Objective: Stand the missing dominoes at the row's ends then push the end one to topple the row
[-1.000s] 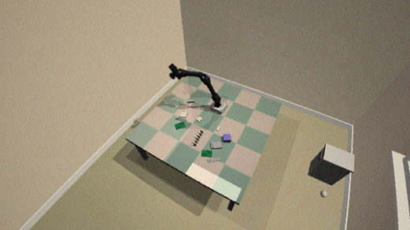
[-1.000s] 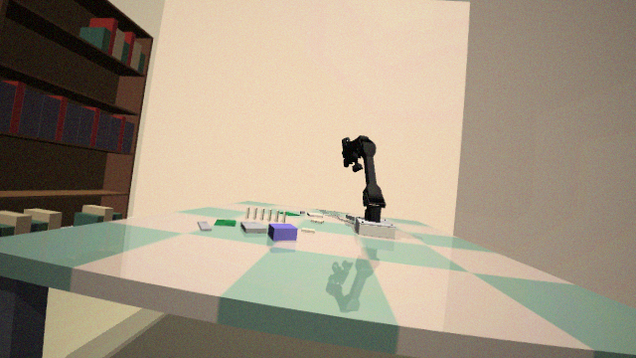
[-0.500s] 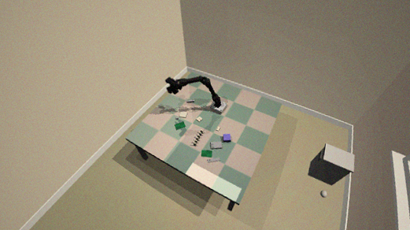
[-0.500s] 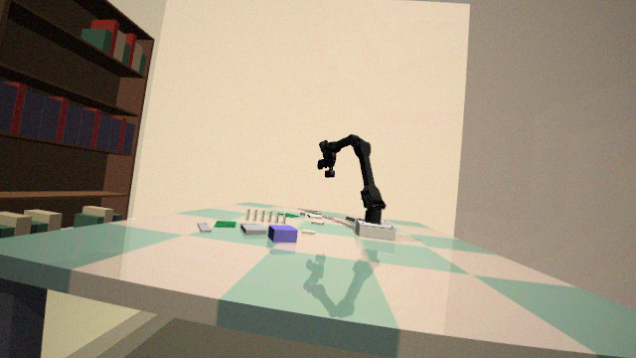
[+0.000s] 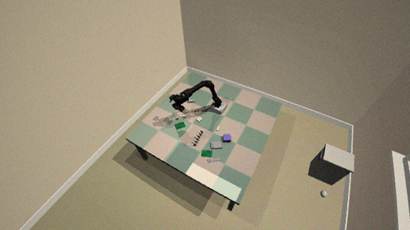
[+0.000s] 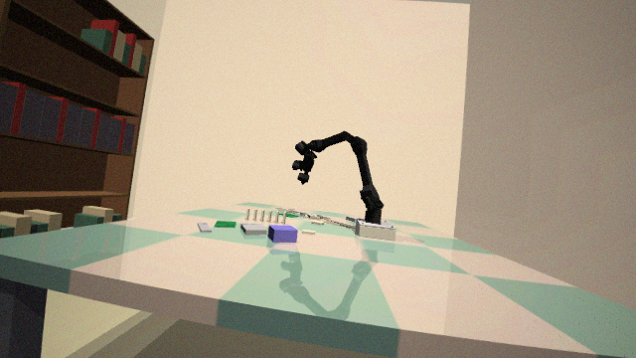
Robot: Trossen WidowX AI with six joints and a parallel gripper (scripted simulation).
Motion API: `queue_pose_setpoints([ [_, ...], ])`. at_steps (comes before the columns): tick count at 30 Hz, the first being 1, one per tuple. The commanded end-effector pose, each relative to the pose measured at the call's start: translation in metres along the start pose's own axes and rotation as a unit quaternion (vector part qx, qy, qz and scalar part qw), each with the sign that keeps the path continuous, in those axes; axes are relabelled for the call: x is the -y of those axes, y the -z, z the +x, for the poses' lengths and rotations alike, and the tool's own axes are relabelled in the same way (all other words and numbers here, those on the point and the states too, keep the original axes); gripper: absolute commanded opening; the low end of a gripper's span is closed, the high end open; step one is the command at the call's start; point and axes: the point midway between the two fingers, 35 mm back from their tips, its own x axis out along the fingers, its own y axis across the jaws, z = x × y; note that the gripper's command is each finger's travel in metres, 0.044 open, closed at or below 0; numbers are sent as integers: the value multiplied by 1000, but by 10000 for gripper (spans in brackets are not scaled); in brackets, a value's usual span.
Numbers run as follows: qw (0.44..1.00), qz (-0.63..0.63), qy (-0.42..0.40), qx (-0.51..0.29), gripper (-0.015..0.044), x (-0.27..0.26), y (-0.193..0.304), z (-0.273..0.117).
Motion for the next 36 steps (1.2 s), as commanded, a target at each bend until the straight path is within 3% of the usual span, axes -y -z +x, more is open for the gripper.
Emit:
queue_pose_setpoints([
  [1,997,11,-67,36,440,-64,-28,-26],
  [13,969,22,-240,61,440,-226,-50,-118],
  [25,925,6,-379,-24,440,-365,15,-224],
  [30,910,-7,-407,-83,440,-402,59,-258],
  [36,909,-8,-407,-86,440,-402,63,-259],
])
